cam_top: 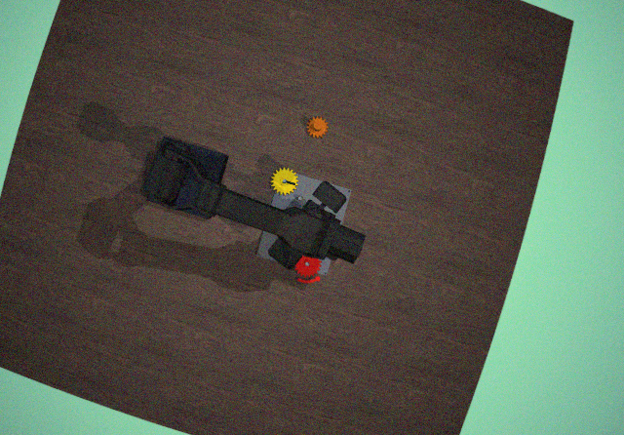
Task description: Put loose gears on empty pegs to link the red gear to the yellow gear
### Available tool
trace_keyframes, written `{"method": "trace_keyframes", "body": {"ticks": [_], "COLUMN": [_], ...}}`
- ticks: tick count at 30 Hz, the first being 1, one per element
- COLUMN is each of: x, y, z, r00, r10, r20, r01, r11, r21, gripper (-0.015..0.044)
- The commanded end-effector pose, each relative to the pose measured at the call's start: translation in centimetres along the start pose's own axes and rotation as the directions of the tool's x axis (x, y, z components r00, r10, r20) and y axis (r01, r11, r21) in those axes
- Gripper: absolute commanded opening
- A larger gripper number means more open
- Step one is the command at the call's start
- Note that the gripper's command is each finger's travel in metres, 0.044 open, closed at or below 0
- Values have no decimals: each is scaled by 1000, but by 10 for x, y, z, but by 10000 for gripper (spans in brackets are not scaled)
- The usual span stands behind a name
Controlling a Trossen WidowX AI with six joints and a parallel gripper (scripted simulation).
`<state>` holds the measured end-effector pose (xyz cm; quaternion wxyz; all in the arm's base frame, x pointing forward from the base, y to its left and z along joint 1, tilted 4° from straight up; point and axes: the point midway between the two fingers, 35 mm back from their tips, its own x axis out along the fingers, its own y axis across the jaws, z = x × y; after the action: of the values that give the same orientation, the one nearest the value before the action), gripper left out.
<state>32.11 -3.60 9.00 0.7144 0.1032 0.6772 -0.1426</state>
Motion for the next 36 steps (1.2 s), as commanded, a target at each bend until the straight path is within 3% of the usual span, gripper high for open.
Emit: {"method": "trace_keyframes", "body": {"ticks": [1,13,26,36], "x": [-1,-1,-1,-1], "y": [0,0,0,0], "z": [0,0,0,1], "r00": [1000,1000,1000,1000], "r10": [4,4,4,4], "r20": [2,2,2,2], "r01": [-4,-5,-4,-4], "r11": [996,904,680,639], "r21": [92,428,733,769], "gripper": [0,0,0,0]}}
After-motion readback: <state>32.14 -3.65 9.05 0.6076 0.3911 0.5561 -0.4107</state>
